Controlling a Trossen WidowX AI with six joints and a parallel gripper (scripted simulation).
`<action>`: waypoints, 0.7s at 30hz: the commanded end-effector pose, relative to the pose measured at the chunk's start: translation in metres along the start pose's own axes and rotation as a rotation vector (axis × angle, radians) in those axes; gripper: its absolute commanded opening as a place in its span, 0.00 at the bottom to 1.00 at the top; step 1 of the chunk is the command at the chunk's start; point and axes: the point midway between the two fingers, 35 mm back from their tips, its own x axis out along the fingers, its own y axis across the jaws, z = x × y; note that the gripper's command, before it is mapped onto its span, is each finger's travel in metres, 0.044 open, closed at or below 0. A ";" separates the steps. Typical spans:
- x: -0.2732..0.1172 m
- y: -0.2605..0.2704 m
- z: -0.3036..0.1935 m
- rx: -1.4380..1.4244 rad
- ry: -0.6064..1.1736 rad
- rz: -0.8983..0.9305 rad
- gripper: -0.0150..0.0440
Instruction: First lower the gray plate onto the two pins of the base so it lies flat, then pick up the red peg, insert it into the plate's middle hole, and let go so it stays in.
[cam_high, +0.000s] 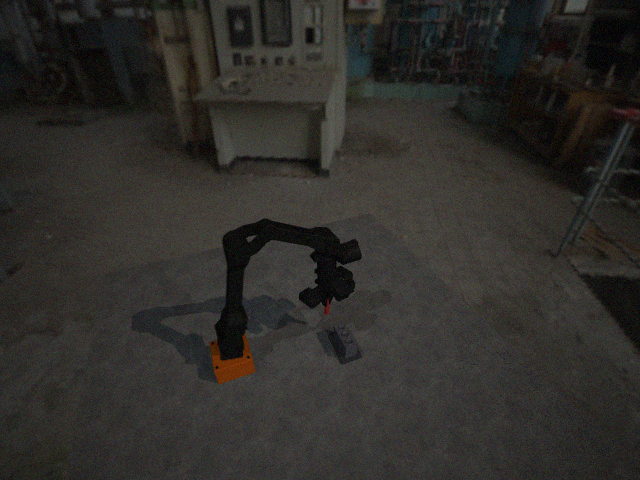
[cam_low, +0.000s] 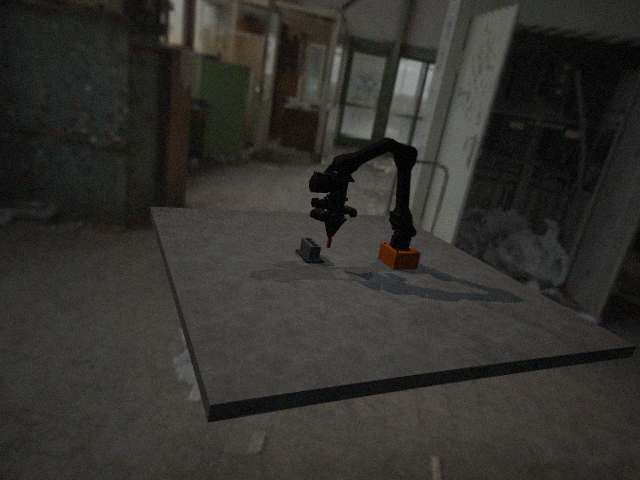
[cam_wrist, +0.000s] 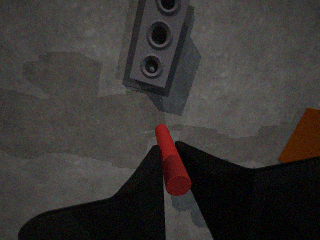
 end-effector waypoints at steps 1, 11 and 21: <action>-0.001 0.001 0.014 -0.003 -0.003 0.002 0.25; -0.001 -0.003 0.045 -0.007 -0.003 -0.001 0.25; 0.000 -0.008 0.077 -0.011 -0.002 -0.003 0.25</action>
